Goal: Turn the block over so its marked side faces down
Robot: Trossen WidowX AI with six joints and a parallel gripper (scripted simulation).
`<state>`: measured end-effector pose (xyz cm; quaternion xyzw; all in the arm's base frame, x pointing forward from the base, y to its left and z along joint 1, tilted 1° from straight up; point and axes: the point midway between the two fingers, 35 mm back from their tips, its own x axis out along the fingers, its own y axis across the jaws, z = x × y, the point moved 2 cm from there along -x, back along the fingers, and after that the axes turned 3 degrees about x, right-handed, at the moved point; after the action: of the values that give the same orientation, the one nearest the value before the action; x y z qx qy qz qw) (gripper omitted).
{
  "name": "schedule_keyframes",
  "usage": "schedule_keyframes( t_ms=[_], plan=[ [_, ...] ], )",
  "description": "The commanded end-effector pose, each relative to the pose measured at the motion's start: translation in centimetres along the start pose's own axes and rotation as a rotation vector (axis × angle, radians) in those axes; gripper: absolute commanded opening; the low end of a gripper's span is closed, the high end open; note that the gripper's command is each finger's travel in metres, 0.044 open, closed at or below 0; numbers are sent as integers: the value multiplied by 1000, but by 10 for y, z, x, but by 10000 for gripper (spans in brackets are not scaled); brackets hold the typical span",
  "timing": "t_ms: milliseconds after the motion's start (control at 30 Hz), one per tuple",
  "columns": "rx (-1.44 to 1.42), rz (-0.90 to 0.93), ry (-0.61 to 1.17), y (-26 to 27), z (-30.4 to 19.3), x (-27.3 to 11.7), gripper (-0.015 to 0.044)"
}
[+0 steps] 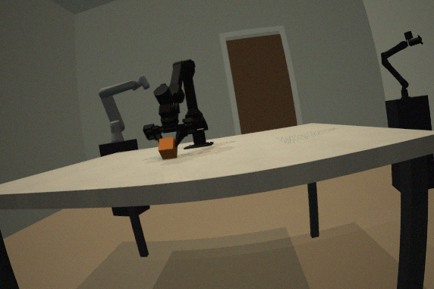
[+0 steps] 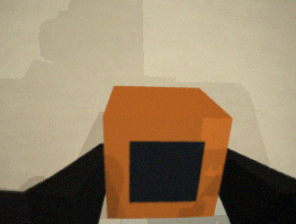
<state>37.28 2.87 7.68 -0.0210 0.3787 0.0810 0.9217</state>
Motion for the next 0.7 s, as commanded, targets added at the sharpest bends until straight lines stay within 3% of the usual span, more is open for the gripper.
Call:
schedule_keyframes(
  t_ms=[0, 400, 667],
  plan=[
    [5, 7, -61, 0, -5, 3, 0],
    [-1, 18, -257, 1, -20, -3, 0],
    [-1, 20, -296, 1, -19, -6, 0]
  ],
)
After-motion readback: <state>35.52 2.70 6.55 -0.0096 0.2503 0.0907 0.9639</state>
